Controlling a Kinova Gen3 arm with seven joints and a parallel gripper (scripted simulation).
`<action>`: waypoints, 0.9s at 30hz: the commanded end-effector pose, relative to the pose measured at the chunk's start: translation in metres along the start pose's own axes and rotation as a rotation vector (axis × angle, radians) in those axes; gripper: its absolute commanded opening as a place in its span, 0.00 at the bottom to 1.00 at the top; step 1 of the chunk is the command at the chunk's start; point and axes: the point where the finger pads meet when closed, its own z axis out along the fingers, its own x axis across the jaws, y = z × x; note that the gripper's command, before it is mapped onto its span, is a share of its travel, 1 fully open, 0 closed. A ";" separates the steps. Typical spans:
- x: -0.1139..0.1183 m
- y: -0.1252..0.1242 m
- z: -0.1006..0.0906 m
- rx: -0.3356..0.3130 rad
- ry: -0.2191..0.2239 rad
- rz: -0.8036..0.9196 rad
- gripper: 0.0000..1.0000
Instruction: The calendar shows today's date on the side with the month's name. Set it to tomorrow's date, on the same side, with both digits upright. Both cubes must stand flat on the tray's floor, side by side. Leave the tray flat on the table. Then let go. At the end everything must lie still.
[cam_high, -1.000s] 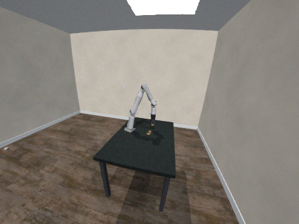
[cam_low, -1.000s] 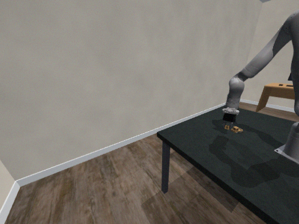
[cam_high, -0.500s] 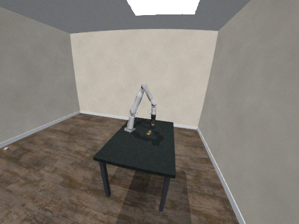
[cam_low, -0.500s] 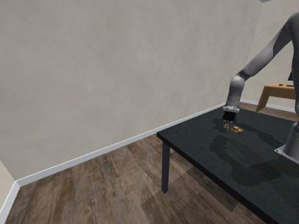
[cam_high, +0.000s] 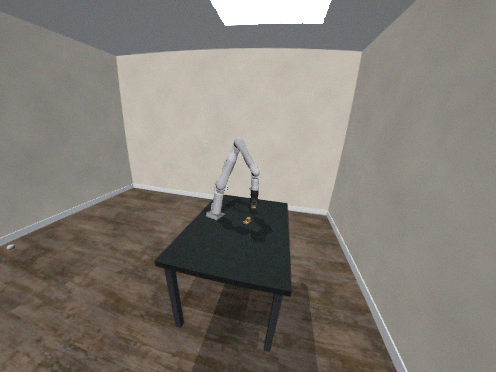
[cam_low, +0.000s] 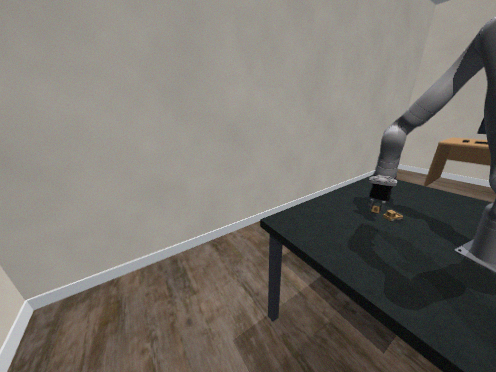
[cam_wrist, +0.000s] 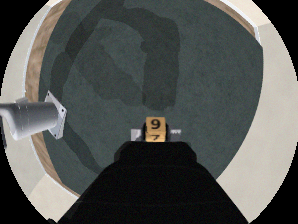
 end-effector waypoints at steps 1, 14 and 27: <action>0.000 0.000 0.000 0.001 0.001 0.001 0.57; -0.003 0.002 0.001 0.036 -0.015 0.001 0.57; -0.007 0.002 0.003 0.108 -0.030 0.000 0.57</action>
